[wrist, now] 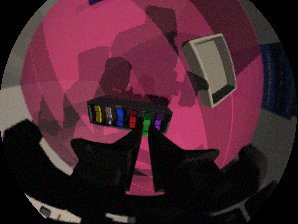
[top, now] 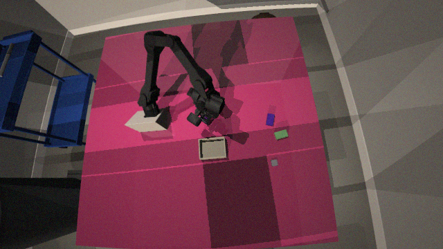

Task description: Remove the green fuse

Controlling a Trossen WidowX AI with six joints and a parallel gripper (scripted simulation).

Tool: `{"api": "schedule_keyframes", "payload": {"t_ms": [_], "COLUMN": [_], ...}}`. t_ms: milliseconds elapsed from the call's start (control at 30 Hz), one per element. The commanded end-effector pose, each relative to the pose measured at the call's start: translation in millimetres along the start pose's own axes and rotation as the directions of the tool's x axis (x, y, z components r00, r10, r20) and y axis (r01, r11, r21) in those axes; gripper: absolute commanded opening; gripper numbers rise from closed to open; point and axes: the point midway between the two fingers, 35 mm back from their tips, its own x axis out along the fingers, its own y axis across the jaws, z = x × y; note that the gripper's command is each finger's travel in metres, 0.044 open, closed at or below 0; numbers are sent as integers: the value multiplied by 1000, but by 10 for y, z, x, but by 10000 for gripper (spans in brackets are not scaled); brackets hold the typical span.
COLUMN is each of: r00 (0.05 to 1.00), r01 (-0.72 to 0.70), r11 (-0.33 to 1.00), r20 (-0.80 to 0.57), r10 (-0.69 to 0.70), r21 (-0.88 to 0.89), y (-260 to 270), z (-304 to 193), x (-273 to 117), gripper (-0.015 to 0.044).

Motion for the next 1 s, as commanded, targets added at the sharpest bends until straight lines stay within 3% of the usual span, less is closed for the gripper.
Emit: {"api": "schedule_keyframes", "payload": {"t_ms": [0, 967], "r00": [1000, 1000], "r01": [5, 3], "r11": [1000, 1000], "r20": [6, 4], "r10": [-5, -3], "r21": [-9, -7], "y": [9, 7], "z": [12, 5], "x": [-36, -178], "gripper": [0, 0]}}
